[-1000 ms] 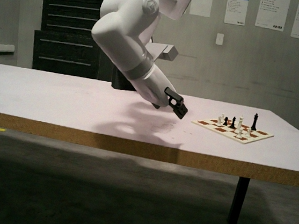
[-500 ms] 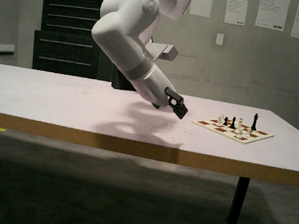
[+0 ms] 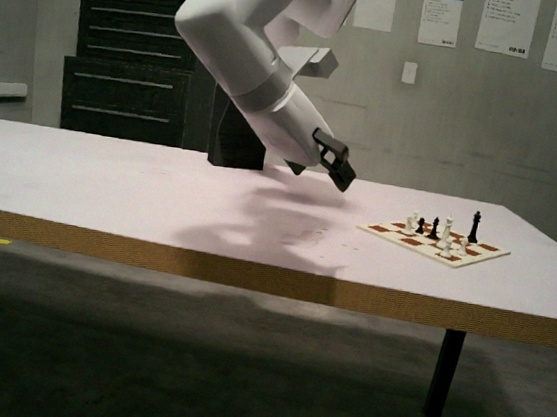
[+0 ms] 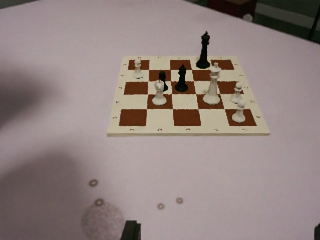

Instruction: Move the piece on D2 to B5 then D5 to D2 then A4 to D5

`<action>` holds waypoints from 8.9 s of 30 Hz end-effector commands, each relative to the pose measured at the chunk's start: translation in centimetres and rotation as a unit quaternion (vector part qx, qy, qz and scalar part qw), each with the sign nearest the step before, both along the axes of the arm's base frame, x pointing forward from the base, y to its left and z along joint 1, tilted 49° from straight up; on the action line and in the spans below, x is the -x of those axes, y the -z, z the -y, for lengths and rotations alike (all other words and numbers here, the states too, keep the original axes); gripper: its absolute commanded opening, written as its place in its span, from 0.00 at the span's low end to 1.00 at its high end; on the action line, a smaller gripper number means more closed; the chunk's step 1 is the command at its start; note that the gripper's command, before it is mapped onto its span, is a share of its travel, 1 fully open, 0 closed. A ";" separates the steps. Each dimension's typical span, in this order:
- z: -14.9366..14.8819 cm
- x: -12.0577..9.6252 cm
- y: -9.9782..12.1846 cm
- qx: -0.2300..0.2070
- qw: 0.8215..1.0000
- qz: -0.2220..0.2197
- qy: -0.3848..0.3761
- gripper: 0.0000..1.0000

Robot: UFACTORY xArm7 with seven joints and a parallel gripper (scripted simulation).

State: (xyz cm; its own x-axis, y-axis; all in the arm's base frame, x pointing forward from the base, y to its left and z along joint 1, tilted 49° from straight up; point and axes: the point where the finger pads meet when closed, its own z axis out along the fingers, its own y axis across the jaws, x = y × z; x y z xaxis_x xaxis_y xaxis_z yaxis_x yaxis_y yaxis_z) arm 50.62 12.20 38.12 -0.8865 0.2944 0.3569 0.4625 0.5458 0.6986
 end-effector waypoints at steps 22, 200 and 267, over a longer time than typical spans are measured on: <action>-5.1 5.2 -4.3 0.021 0.999 0.015 0.020 1.00; -22.4 15.9 12.1 0.385 -0.039 0.574 -0.722 0.39; -23.4 13.3 14.5 0.385 -0.039 0.574 -0.722 0.39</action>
